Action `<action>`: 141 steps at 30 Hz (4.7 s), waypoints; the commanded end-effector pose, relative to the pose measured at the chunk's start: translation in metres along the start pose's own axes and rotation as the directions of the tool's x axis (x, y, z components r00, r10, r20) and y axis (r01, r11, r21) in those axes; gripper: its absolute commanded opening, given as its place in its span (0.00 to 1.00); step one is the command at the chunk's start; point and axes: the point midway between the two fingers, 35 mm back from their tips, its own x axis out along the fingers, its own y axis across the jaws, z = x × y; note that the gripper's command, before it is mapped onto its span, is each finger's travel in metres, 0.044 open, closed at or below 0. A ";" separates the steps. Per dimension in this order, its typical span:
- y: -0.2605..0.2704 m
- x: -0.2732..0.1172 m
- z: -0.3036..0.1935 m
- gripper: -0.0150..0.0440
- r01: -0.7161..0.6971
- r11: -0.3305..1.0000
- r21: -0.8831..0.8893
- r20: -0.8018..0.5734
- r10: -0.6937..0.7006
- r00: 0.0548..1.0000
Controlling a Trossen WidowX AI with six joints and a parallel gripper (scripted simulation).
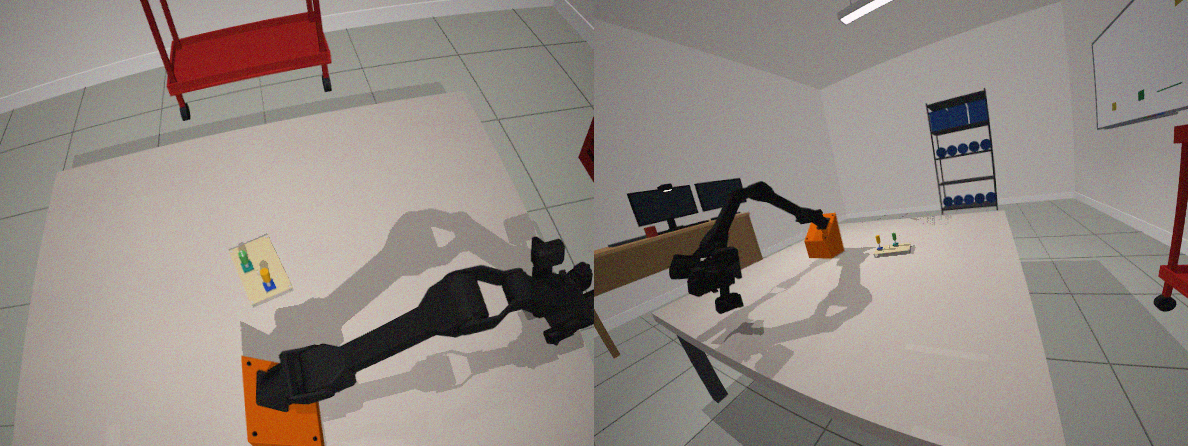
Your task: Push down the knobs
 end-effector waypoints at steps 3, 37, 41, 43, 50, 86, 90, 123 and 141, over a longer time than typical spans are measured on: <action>0.000 0.005 -0.003 0.80 -0.001 1.000 0.003 -0.008 0.001 1.000; 0.037 0.162 -0.184 0.25 0.093 0.995 -0.021 -0.437 -0.092 0.895; 0.044 0.173 -0.212 0.25 0.112 0.993 -0.044 -0.500 -0.119 0.858; 0.048 0.178 -0.226 0.25 0.121 0.991 -0.060 -0.532 -0.134 0.836; 0.061 0.190 -0.278 0.25 0.139 0.981 -0.132 -0.635 -0.191 0.749; 0.127 0.140 -0.489 0.25 -0.182 0.705 -0.686 -0.727 -0.647 0.230; 0.132 0.129 -0.502 0.25 -0.254 0.634 -0.730 -0.681 -0.705 0.199; 0.147 0.068 -0.552 0.25 -0.670 -0.018 -0.742 -0.230 -0.932 0.280; 0.127 0.074 -0.556 0.25 -0.669 -0.019 -0.743 -0.229 -0.932 0.280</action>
